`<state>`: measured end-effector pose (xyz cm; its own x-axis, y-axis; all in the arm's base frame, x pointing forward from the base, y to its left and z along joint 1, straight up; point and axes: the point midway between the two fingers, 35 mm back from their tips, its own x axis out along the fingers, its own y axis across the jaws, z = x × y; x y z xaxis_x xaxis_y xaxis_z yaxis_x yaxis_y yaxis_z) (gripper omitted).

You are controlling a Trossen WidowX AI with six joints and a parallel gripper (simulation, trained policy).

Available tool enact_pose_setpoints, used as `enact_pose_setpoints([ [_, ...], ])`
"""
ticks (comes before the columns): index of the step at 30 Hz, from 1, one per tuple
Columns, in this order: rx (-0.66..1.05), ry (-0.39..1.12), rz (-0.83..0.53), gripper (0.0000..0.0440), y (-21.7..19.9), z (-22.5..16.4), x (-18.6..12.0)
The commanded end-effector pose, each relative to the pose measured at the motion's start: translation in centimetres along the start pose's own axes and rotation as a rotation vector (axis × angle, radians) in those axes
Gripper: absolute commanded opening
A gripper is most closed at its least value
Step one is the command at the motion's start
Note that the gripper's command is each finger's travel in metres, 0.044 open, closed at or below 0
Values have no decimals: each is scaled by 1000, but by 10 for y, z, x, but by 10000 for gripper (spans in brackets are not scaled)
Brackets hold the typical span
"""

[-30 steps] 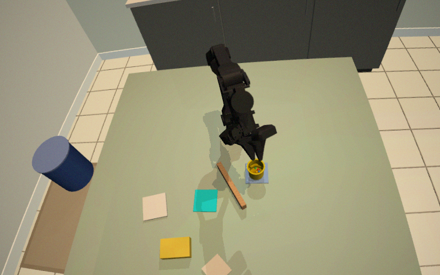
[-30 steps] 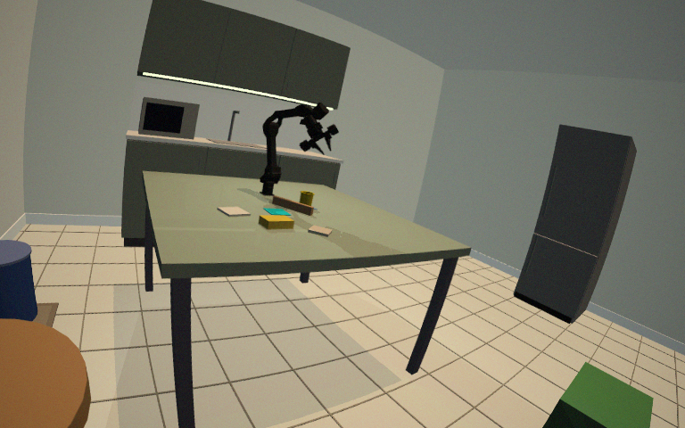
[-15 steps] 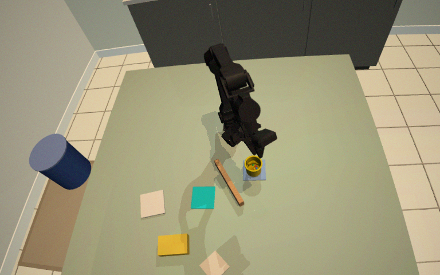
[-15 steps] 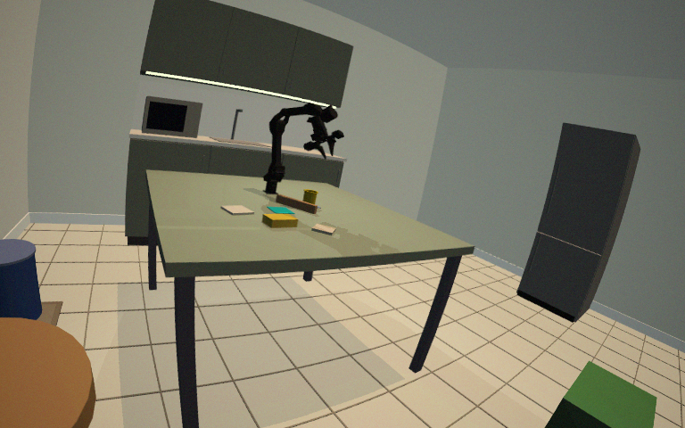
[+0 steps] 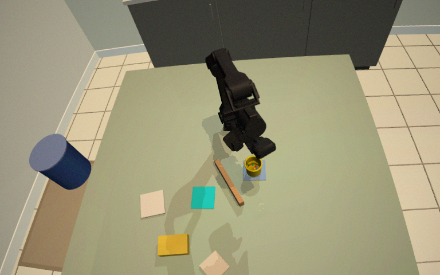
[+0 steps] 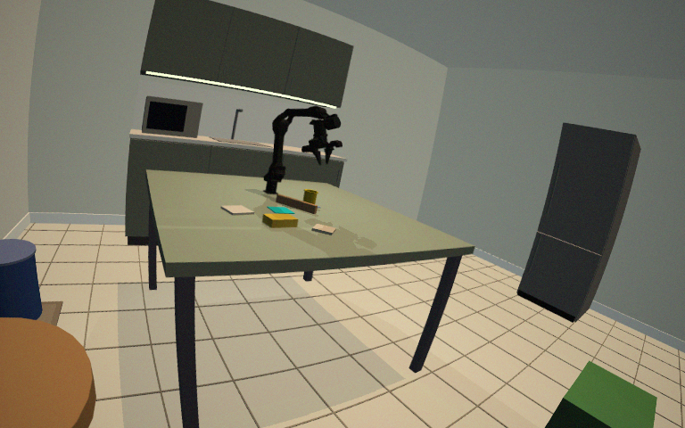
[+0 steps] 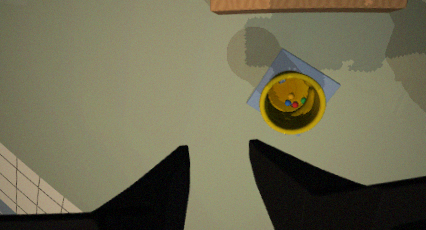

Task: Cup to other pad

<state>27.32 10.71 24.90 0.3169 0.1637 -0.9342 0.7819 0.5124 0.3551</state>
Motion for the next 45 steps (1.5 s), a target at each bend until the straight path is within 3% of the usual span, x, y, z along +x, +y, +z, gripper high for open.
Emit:
enact_pose_setpoints([
  [1,18,0,-42,154,-5,0,3],
  [20,110,10,-309,152,-41,-3,26],
  [45,214,-37,-482,150,-73,-6,66],
])
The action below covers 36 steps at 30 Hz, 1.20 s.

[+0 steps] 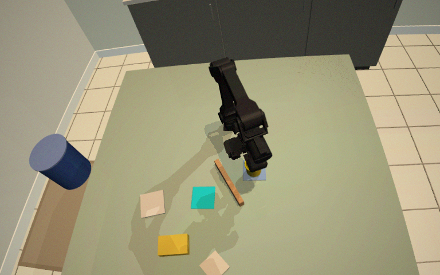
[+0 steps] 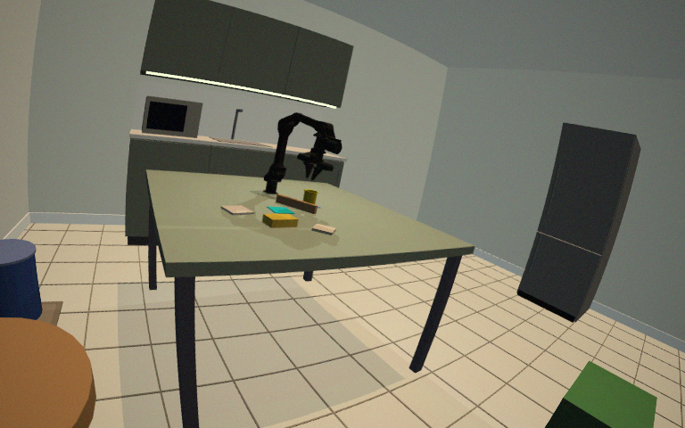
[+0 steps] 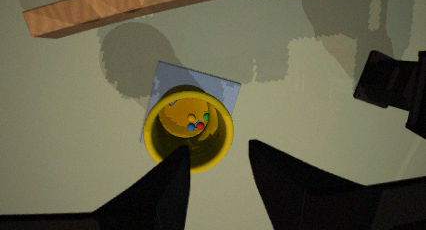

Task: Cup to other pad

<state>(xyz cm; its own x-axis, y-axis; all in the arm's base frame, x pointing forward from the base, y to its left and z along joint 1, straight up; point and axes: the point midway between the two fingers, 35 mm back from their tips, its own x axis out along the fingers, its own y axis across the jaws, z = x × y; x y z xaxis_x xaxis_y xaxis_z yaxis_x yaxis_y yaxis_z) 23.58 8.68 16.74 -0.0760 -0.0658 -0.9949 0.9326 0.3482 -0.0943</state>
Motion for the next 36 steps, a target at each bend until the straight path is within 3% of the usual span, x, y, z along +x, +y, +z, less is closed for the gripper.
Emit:
enact_pose_setpoints([
  [1,13,-10,-24,151,-2,0,9],
  [36,-74,-46,-139,154,-10,-4,98],
])
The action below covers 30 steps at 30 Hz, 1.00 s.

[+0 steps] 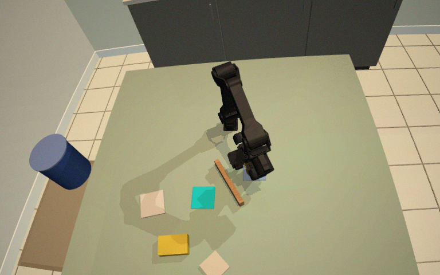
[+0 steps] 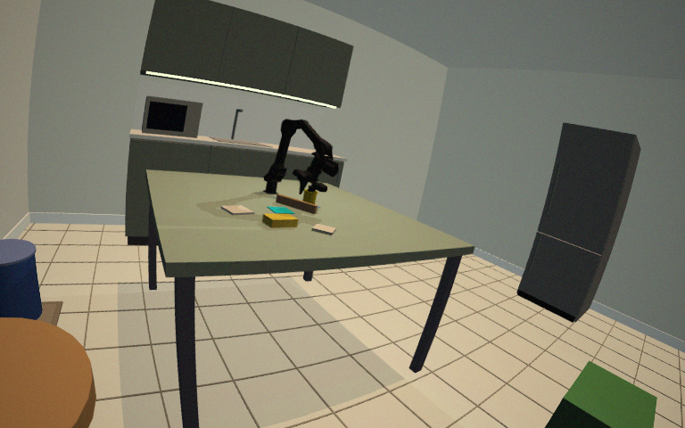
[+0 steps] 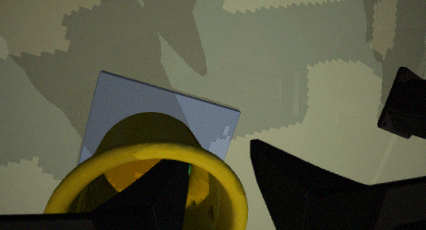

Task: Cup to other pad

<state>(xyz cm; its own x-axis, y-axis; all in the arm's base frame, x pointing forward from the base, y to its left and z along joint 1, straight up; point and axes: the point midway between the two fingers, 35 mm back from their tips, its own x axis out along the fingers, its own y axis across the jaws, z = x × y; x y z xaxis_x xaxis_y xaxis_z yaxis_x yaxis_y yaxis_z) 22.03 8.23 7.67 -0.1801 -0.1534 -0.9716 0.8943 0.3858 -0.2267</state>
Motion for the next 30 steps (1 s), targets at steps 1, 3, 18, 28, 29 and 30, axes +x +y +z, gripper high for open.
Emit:
enact_pose_setpoints([
  [1,-26,-5,-6,139,-1,0,9],
  [3,-35,-7,3,101,0,1,11],
  [18,-19,10,84,1,-1,9,-8],
  [28,58,27,166,2,-6,23,-41],
  [29,67,27,175,1,-6,25,-45],
  [30,77,28,183,0,-7,27,-48],
])
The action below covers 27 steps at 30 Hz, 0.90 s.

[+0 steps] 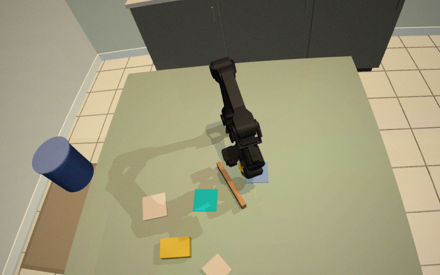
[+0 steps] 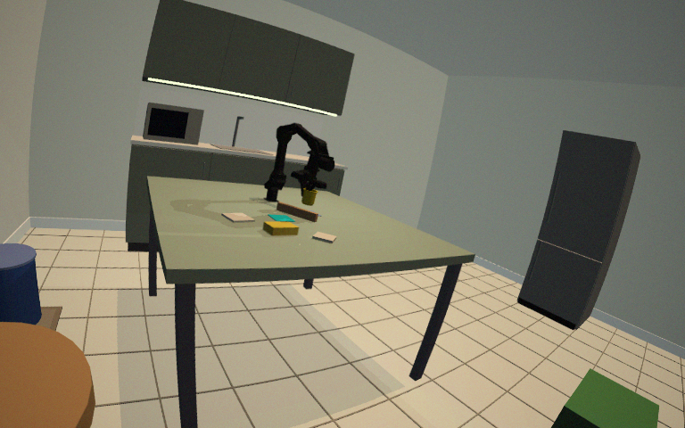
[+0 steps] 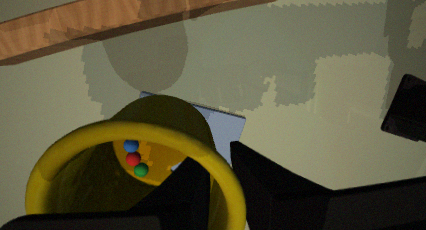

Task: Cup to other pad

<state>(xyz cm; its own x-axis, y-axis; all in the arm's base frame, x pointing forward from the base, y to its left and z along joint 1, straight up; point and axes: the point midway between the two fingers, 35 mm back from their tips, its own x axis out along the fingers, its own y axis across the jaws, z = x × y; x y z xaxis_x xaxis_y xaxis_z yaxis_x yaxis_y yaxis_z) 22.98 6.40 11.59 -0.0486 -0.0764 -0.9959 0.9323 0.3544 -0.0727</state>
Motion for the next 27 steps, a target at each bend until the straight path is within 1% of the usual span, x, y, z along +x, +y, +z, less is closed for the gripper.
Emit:
enact_pose_setpoints([
  [1,33,4,38,0,3,5,-15],
  [7,88,-2,84,0,5,18,-31],
  [14,150,-20,137,0,12,37,-42],
  [27,261,-59,220,0,27,84,-44],
])
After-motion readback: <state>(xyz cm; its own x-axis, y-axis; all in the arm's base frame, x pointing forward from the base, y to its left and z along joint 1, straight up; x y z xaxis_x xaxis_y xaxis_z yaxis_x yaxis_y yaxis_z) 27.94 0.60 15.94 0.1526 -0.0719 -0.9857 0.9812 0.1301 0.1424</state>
